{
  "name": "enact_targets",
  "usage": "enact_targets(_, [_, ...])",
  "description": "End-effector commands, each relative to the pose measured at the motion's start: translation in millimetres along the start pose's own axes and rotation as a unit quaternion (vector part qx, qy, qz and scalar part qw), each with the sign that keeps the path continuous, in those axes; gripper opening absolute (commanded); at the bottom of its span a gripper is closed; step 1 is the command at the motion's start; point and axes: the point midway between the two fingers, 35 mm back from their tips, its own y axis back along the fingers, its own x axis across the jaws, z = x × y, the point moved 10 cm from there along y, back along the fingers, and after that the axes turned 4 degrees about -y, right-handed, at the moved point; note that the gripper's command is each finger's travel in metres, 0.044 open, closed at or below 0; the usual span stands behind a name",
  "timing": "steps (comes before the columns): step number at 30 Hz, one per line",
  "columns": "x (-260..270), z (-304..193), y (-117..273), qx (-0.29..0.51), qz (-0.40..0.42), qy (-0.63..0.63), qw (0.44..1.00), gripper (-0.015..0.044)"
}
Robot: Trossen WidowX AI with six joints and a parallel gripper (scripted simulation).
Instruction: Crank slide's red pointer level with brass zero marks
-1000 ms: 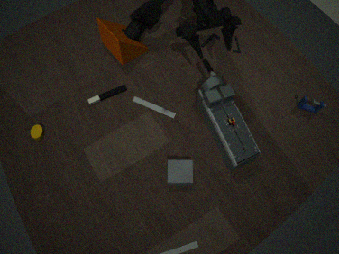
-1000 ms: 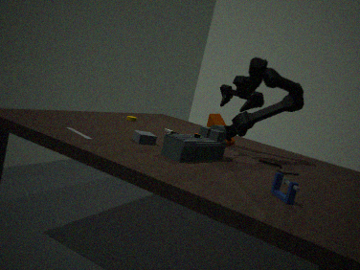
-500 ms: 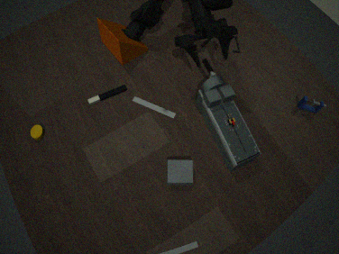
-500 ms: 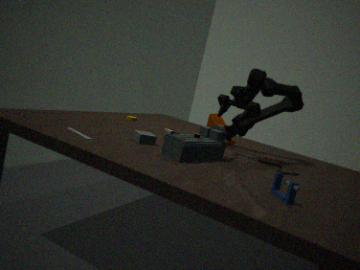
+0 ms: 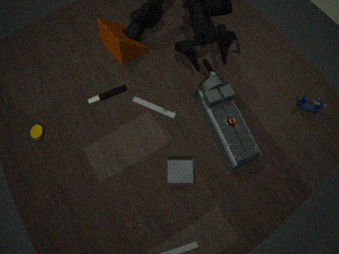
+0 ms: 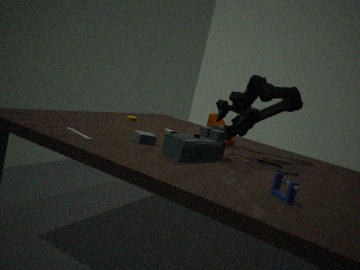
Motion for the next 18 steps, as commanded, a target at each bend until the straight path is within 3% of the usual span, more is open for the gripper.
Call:
enact_targets(1, [-2.4, -6.1, -5.2, 0.001, -0.004, -0.004, 1.000, 0.0440])
enact_targets(18, [-3.7, -26.1, -22.9, 0.001, -0.002, -0.004, 1.000, 0.0440])
